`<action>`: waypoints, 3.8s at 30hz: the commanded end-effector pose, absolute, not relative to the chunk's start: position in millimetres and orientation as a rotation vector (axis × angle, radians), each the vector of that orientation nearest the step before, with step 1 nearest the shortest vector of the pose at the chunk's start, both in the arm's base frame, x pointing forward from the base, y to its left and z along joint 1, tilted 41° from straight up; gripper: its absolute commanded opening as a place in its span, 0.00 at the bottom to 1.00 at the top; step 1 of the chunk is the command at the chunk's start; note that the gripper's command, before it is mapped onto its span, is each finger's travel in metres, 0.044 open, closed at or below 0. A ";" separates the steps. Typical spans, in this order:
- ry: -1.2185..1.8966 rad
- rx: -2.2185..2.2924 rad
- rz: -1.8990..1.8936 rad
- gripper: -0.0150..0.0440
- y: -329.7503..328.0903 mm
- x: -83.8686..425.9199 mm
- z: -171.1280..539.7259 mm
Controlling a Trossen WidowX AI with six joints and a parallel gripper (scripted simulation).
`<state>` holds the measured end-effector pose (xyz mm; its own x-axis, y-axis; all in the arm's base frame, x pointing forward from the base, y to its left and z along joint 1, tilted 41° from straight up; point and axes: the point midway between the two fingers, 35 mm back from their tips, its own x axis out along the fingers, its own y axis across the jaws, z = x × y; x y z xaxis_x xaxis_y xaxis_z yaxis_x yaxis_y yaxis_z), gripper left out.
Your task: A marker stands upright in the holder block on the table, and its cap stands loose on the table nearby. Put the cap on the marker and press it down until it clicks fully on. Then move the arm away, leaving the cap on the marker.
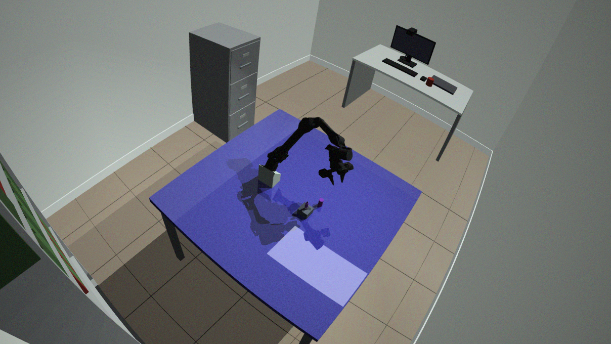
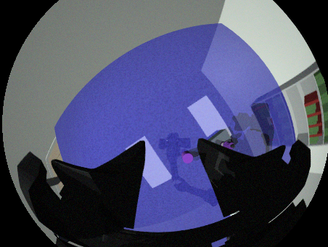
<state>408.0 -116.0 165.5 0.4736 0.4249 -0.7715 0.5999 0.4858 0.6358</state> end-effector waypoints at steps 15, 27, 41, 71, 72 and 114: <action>1.559 0.938 0.197 0.67 -18.9 367.6 51.9; 1.559 0.938 0.198 0.67 -5.2 368.1 33.7; 1.559 0.938 0.197 0.67 6.4 370.2 19.5; 1.559 0.940 0.199 0.48 28.7 371.4 -6.3; 1.559 0.940 0.199 0.47 28.7 371.4 -6.3; 1.552 0.942 0.175 0.25 -52.8 358.3 31.2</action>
<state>360.5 -41.4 34.4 0.0862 0.6485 -0.7563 0.4589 0.6480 0.6079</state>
